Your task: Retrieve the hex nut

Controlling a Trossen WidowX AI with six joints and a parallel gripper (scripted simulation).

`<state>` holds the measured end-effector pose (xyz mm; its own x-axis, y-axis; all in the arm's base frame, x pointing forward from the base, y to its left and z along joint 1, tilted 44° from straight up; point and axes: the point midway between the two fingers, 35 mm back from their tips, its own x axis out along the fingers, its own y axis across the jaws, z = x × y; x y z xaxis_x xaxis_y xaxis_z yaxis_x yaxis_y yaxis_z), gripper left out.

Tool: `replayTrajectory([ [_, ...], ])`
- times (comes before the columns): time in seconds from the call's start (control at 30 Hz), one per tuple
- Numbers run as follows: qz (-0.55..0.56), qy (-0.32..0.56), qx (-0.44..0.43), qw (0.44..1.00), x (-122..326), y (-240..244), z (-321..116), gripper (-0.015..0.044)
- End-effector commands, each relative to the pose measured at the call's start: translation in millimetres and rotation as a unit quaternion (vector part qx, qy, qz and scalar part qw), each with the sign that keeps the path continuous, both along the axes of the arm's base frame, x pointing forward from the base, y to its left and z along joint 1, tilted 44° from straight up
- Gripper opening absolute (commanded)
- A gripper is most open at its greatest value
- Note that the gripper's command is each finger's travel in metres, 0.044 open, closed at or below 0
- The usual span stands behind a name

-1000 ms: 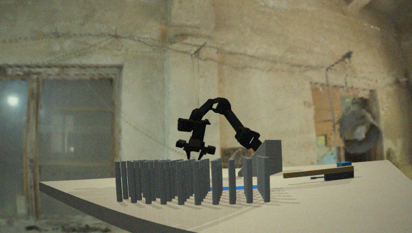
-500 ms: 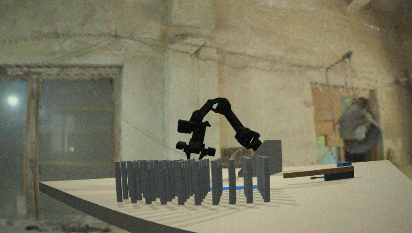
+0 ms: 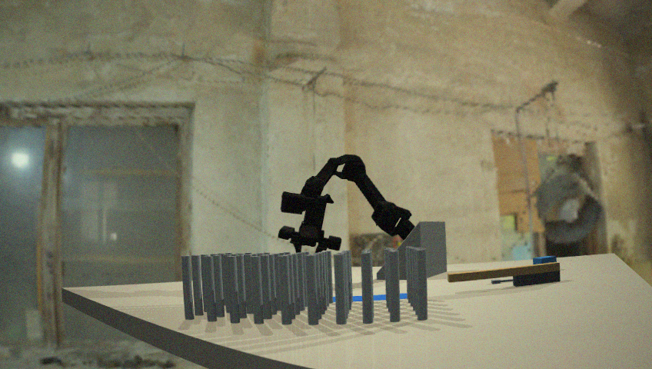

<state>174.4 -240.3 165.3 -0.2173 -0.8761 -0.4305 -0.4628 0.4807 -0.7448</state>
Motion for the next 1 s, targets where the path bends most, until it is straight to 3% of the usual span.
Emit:
replayTrajectory([
  [0.0, 0.000, 0.004, 0.001, 1.000, -1, -2, -3, 0.0000],
  [0.97, 0.002, 0.005, -0.004, 1.000, -5, -13, -11, 0.0000],
])
